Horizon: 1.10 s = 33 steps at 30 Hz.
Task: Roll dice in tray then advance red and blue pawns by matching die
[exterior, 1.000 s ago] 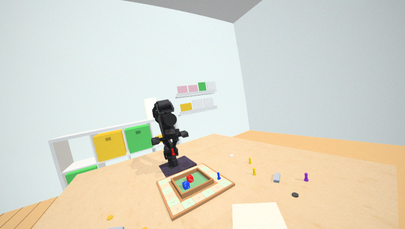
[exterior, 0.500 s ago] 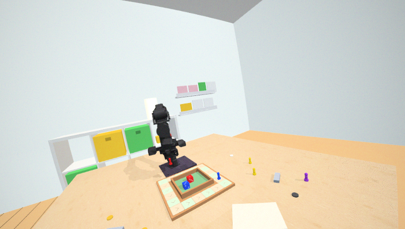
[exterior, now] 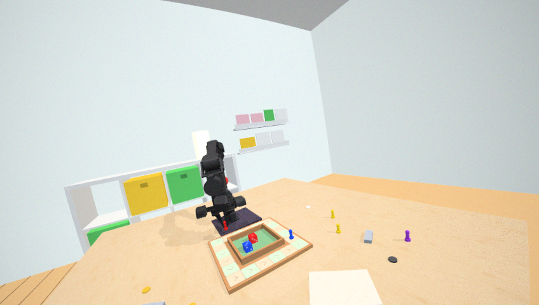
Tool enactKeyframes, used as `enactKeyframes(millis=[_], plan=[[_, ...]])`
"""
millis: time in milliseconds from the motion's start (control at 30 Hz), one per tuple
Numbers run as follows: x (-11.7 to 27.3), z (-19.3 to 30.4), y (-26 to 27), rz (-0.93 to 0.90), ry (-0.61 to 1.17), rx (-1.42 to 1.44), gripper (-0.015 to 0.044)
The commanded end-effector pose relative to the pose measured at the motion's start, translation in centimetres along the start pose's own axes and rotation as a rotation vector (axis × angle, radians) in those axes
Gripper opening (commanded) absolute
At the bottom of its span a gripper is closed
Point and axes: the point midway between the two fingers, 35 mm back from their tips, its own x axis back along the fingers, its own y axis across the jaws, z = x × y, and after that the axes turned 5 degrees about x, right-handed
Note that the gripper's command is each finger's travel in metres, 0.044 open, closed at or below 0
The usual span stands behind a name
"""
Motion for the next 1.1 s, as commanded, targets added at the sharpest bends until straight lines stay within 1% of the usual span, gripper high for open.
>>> enactKeyframes(millis=[0, 733, 767, 1067], plan=[[-1.8, 0.2, 0.0, -0.003, 0.014, 0.007, 0.0], [-4.1, 0.3, 0.1, -0.003, 0.014, 0.007, 0.0], [-3.6, 0.2, 0.0, -0.001, 0.004, 0.0, 0.0026], [-3.6, 0.2, 0.0, -0.001, 0.004, 0.0, 0.0263]])
